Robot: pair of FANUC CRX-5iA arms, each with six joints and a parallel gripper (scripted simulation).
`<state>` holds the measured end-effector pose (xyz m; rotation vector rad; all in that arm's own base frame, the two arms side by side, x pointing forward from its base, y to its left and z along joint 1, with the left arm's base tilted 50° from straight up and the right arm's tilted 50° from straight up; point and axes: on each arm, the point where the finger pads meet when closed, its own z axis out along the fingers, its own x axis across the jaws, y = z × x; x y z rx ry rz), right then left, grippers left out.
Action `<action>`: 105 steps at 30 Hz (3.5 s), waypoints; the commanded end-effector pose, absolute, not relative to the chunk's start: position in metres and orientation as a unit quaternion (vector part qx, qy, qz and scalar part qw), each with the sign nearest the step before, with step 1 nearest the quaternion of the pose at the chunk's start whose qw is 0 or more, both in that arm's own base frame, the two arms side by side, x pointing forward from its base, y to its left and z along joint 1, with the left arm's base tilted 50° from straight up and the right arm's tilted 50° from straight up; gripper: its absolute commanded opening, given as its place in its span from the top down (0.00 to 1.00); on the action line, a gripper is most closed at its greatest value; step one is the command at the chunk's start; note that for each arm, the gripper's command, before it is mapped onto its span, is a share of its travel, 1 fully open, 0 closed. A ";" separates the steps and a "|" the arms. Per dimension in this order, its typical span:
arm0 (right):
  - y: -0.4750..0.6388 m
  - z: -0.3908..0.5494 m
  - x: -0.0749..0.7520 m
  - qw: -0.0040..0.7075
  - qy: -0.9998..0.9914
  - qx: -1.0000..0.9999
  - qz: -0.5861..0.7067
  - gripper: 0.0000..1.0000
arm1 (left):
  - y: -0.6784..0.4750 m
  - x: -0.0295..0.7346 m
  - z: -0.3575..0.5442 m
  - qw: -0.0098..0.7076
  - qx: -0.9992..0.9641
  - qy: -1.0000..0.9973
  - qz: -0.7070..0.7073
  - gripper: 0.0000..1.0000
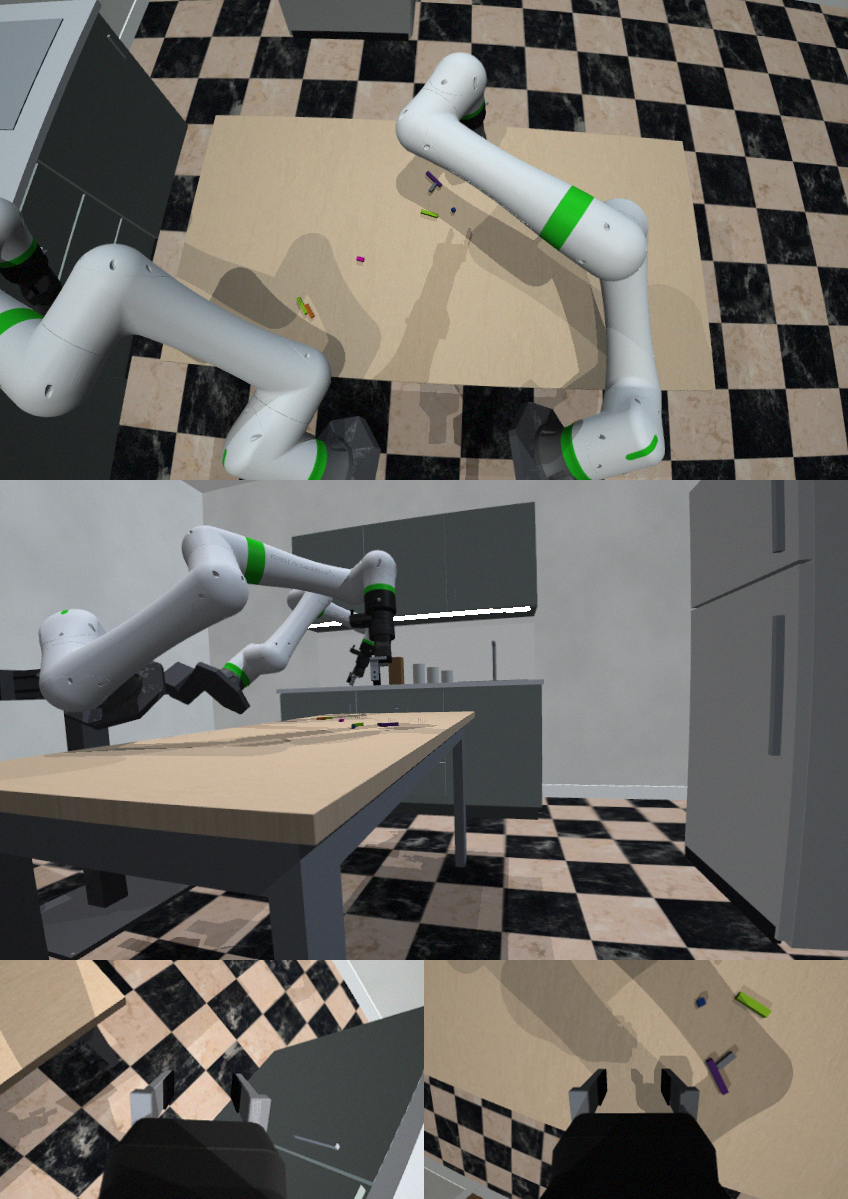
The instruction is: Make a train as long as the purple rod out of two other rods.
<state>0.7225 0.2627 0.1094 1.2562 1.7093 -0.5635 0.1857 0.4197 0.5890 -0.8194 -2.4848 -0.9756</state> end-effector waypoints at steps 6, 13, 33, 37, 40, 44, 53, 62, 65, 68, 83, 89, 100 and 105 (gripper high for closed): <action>0.323 0.019 0.690 0.460 0.656 0.575 -0.163 0.00 | 0.405 0.107 0.576 0.154 -0.194 -0.913 -0.323 0.00; 0.359 -0.045 0.659 0.456 0.624 0.622 -0.125 0.00 | 0.391 0.073 0.569 0.144 -0.137 -0.928 -0.314 0.00; 0.429 -0.212 0.553 0.436 0.505 0.744 -0.037 0.00 | 0.339 -0.002 0.547 0.112 0.040 -0.947 -0.298 0.00; 0.437 -0.245 0.528 0.432 0.474 0.767 -0.021 0.00 | 0.333 -0.008 0.545 0.108 0.061 -0.947 -0.297 0.00; 0.442 -0.269 0.509 0.429 0.450 0.783 -0.010 0.00 | 0.330 -0.011 0.544 0.106 0.070 -0.946 -0.297 0.00; 0.447 -0.300 0.484 0.425 0.416 0.804 0.005 0.00 | 0.329 -0.012 0.543 0.106 0.074 -0.946 -0.297 0.00; 0.449 -0.332 0.457 0.421 0.379 0.824 0.019 0.00 | 0.329 -0.012 0.543 0.106 0.075 -0.946 -0.297 0.00; 0.450 -0.347 0.444 0.420 0.361 0.833 0.026 0.00 | 0.329 -0.012 0.543 0.106 0.075 -0.946 -0.297 0.00; 0.450 -0.347 0.444 0.420 0.361 0.833 0.026 0.00 | 0.329 -0.012 0.543 0.106 0.075 -0.946 -0.297 0.00; 0.450 -0.347 0.444 0.420 0.361 0.833 0.026 0.00 | 0.329 -0.012 0.543 0.106 0.075 -0.946 -0.297 0.00; 0.450 -0.347 0.444 0.420 0.361 0.833 0.026 0.00 | 0.329 -0.012 0.543 0.106 0.075 -0.946 -0.297 0.00; 0.450 -0.347 0.444 0.420 0.361 0.833 0.026 0.00 | 0.329 -0.012 0.543 0.106 0.075 -0.946 -0.297 0.00; 0.450 -0.347 0.444 0.420 0.361 0.833 0.026 0.00 | 0.329 -0.012 0.543 0.106 0.075 -0.946 -0.297 0.00; 0.450 -0.347 0.444 0.420 0.361 0.833 0.026 0.00 | 0.329 -0.012 0.543 0.106 0.075 -0.946 -0.297 0.00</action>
